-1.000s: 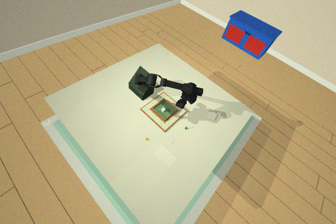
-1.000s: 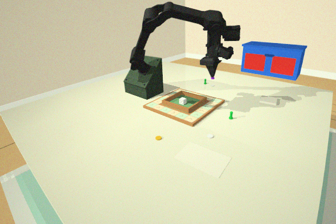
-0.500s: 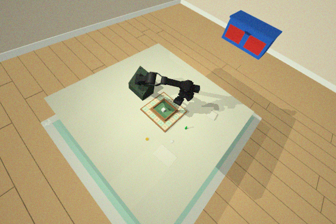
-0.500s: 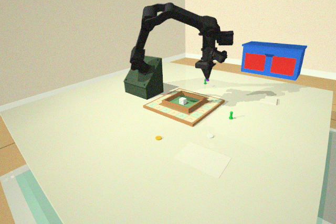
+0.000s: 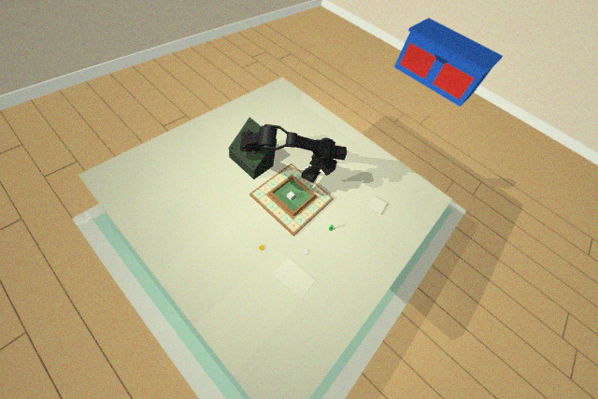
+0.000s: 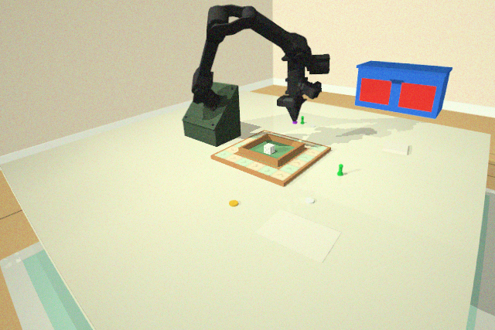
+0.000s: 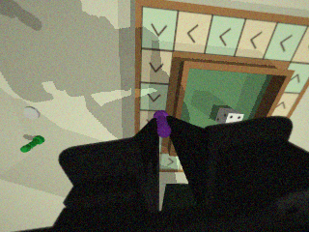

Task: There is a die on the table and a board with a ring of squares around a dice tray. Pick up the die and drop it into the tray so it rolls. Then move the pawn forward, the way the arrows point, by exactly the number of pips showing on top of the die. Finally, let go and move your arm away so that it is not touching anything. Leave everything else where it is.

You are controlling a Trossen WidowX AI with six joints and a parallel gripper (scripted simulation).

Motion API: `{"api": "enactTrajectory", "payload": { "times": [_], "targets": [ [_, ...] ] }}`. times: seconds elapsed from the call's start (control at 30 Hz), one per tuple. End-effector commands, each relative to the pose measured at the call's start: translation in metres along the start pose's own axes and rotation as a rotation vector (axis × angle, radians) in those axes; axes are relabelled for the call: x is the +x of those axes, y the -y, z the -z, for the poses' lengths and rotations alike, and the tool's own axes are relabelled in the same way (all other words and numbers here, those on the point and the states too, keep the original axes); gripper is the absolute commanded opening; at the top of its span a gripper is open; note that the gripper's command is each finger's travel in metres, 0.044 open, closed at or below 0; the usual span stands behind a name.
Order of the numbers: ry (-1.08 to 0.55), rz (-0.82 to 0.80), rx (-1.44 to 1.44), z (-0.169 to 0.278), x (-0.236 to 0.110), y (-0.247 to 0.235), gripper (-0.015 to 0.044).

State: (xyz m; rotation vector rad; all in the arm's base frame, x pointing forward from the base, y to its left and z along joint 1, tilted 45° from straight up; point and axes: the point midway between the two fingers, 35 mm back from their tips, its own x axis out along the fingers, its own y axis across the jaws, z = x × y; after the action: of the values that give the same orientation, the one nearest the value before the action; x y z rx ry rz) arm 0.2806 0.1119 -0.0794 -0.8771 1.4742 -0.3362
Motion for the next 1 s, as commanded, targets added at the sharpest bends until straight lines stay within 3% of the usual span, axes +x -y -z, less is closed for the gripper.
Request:
{"api": "enactTrajectory", "payload": {
  "times": [0.0, 0.23, 0.63, 0.97],
  "targets": [
    [-0.002, -0.003, 0.004, 0.017, 0.009, -0.007, 0.0000],
    [-0.002, -0.002, 0.005, 0.039, 0.021, -0.014, 0.0000],
    [-0.002, 0.000, 0.005, 0.040, 0.056, -0.014, 0.0000],
    [-0.002, 0.001, 0.005, 0.040, 0.062, -0.013, 0.0000]
  ]
}}
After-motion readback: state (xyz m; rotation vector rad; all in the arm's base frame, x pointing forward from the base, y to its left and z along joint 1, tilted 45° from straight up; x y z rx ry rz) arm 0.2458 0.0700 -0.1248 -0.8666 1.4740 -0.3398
